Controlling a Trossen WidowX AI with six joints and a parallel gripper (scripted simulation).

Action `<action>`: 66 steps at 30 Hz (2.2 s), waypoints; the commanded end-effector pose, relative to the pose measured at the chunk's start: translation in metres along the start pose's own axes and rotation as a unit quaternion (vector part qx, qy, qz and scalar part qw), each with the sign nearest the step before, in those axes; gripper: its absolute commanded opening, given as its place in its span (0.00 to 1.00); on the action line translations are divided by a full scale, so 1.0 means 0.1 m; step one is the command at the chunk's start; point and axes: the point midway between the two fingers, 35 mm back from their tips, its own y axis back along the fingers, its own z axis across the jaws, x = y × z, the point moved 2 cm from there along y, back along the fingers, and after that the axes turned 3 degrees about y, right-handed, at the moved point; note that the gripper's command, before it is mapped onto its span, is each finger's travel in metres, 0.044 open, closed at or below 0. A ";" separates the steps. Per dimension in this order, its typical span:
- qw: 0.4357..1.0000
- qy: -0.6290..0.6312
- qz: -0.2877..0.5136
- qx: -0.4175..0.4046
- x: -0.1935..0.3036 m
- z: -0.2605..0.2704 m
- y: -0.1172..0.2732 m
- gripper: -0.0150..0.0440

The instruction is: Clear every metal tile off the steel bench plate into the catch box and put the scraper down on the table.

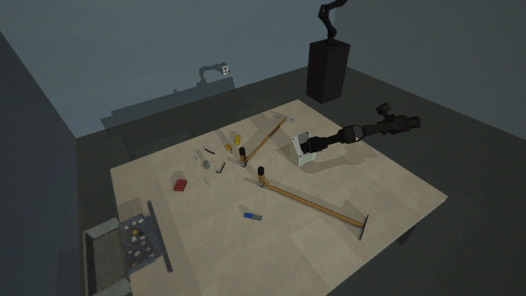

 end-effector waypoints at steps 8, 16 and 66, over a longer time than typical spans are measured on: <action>0.993 -0.092 -0.036 0.071 0.02 -0.20 -0.56 1.00; 0.991 -0.101 -0.041 0.078 0.01 -0.22 -0.62 1.00; 0.993 -0.111 -0.021 0.037 -0.13 0.21 -0.33 0.25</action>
